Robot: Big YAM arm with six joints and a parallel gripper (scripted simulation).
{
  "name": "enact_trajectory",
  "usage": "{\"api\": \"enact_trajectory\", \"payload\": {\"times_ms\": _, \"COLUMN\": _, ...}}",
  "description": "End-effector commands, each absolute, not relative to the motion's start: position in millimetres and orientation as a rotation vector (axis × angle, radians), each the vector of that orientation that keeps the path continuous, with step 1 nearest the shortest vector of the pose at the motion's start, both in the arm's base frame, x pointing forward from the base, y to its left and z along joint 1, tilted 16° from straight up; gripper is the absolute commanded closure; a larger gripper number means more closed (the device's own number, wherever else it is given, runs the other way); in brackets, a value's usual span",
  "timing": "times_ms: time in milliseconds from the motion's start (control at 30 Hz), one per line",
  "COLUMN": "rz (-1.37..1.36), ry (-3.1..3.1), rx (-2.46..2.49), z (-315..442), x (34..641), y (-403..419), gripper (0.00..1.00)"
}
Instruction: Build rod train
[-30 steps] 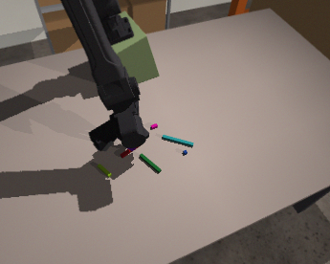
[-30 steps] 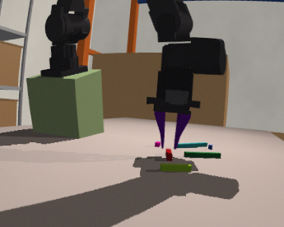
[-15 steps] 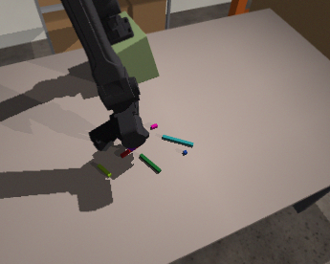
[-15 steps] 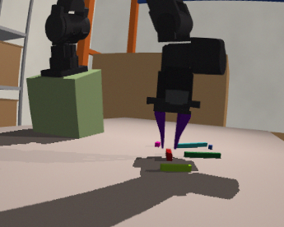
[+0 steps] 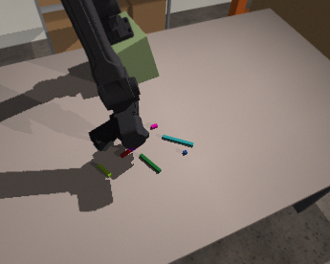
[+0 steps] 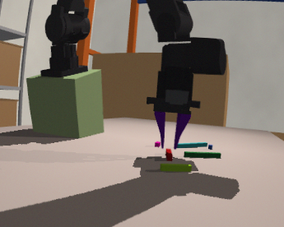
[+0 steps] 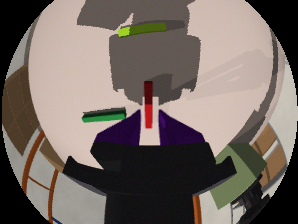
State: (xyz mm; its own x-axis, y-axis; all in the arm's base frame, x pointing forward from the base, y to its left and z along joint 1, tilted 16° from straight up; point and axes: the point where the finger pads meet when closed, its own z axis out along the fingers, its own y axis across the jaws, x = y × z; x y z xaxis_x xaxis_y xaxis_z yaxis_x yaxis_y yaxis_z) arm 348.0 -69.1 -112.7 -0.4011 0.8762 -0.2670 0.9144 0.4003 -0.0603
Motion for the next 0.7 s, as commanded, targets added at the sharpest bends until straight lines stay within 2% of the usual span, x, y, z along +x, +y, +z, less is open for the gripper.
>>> {"api": "enact_trajectory", "payload": {"times_ms": 0, "rz": -0.258, "ry": 2.436, "rx": 1.575, "z": -103.6, "x": 370.4, "y": -62.6, "gripper": 0.77}}
{"api": "enact_trajectory", "payload": {"times_ms": 667, "rz": -0.263, "ry": 2.440, "rx": 1.577, "z": -105.2, "x": 369.5, "y": -60.4, "gripper": 0.77}}
